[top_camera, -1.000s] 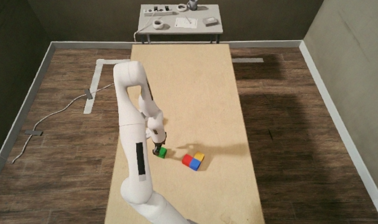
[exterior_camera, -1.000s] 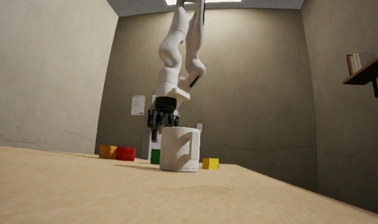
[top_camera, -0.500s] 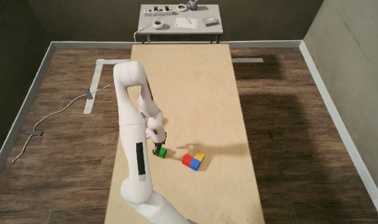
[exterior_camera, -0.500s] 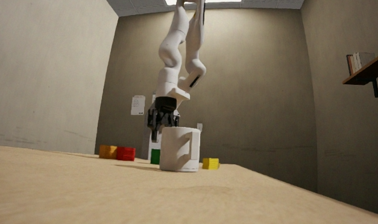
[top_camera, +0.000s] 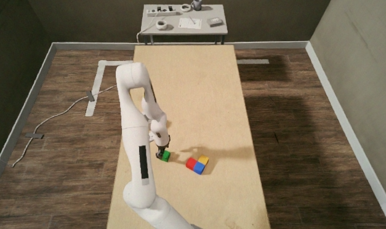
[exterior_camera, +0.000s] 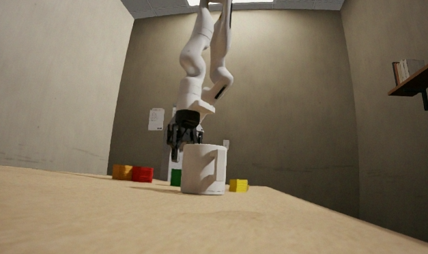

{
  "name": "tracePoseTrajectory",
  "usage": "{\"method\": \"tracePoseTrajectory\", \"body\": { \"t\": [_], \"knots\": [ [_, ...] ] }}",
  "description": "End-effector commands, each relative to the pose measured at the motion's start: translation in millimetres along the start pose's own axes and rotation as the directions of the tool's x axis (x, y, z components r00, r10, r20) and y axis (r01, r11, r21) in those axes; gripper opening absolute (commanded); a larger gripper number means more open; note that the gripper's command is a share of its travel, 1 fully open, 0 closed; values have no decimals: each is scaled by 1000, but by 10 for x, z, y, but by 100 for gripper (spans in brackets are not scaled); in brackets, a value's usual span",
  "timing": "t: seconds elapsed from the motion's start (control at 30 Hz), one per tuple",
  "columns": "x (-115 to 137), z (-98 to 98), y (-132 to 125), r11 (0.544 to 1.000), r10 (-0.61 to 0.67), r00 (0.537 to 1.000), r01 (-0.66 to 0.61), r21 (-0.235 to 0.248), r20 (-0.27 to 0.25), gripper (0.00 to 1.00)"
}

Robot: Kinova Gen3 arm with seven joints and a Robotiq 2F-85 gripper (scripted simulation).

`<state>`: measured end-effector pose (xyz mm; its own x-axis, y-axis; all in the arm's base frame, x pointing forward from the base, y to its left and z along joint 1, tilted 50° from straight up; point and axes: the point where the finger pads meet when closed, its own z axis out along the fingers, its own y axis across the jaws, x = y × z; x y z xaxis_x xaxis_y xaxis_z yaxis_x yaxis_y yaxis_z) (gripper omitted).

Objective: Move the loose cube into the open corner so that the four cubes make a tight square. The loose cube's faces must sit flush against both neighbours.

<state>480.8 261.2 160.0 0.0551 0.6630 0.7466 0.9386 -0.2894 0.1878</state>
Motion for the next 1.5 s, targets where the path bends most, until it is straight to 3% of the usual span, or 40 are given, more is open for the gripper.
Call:
{"method": "tracePoseTrajectory", "body": {
  "t": [0.0, 1.47],
  "knots": [
    [1, 13, 0, 1000, 0, 1000, 0, 0, 0, 81],
    [1, 514, 0, 1000, 0, 1000, 0, 0, 0, 81]
  ]
}}
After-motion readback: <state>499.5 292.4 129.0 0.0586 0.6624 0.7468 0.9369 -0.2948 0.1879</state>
